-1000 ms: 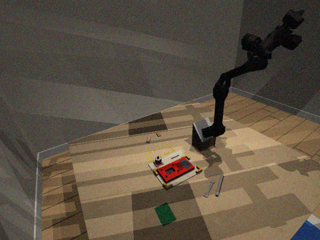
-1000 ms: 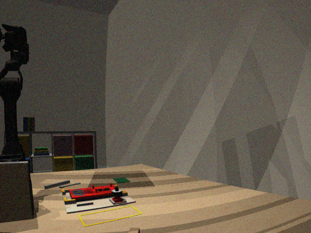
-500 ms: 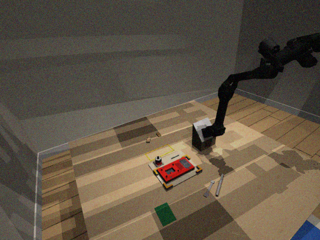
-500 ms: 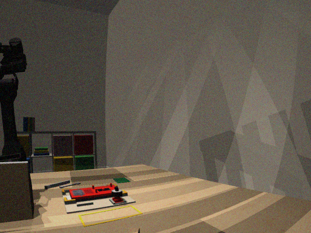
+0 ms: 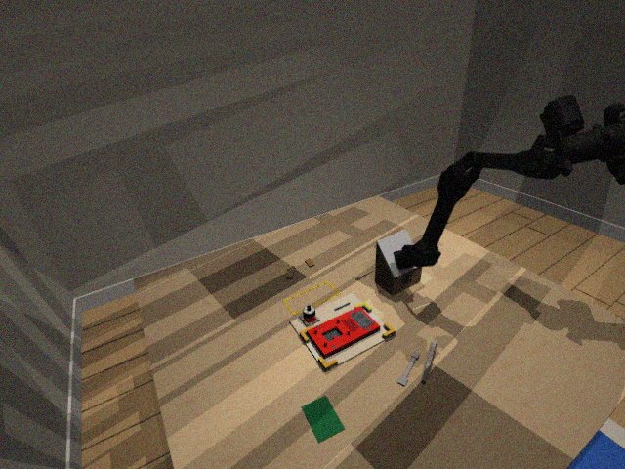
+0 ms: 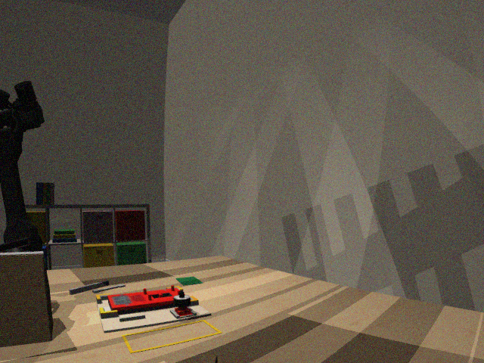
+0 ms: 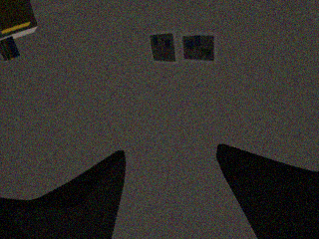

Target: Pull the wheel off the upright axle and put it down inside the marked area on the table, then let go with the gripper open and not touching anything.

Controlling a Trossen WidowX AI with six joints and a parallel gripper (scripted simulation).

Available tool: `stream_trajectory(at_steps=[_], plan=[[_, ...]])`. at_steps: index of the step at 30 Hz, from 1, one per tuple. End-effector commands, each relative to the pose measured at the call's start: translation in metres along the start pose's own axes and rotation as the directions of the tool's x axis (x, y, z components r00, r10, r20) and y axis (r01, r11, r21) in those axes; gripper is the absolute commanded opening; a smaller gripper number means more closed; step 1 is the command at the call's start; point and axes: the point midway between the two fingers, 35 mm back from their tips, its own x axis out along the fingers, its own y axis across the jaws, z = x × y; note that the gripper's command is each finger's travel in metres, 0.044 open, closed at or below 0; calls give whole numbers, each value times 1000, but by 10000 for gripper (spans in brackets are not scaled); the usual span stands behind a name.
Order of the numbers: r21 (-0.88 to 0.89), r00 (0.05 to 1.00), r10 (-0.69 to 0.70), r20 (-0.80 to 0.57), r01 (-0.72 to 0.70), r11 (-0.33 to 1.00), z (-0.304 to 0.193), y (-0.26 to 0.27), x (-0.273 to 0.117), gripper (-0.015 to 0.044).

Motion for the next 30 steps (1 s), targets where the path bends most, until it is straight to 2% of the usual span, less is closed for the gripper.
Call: stream_trajectory(at_steps=[1, 15, 30], plan=[[80, 995, 87, 56, -91, 993, 26, 35, 2, 300], [285, 913, 340, 228, -396, 873, 96, 134, -17, 300], [440, 744, 560, 364, -667, 601, 162, 228, -77, 300]])
